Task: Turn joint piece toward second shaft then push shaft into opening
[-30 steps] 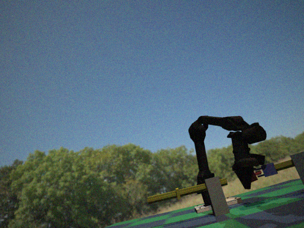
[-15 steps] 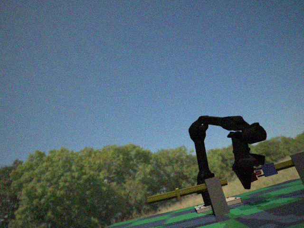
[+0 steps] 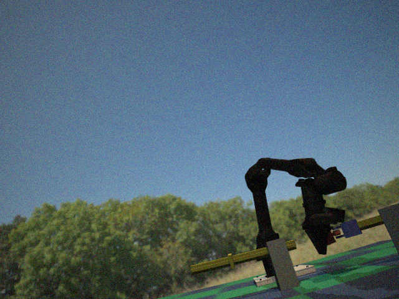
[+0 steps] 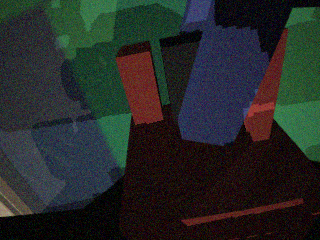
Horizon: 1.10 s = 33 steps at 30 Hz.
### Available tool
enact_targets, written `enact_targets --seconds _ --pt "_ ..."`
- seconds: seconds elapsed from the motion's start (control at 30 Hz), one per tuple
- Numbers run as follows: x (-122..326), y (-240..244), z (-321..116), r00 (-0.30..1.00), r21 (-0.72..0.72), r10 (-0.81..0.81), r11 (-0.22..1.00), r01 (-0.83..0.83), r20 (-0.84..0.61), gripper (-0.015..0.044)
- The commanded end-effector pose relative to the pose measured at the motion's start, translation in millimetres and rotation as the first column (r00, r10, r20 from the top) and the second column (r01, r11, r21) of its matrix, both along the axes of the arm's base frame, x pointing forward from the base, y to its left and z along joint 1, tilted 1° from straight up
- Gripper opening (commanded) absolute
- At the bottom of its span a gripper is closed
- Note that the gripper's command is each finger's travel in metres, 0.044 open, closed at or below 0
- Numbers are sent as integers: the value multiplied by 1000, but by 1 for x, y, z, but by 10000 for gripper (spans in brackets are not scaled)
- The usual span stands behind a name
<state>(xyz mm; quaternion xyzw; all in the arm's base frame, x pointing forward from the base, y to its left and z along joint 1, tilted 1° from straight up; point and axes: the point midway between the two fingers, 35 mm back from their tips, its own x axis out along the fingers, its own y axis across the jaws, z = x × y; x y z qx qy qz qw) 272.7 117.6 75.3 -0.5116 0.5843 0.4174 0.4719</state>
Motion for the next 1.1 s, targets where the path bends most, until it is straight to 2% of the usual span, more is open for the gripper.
enact_targets --seconds 0.0,0.07,0.43,0.9,1.07 --pt "0 0 0 1000 -1 -1 1000 1 0 147" --pt "0 0 0 1000 -1 -1 1000 1 0 147" --pt "0 0 0 1000 -1 -1 1000 1 0 436" --pt "0 0 0 1000 5 -2 1000 2 0 440" --pt "-1 -1 6 1000 147 -10 989 9 4 440"
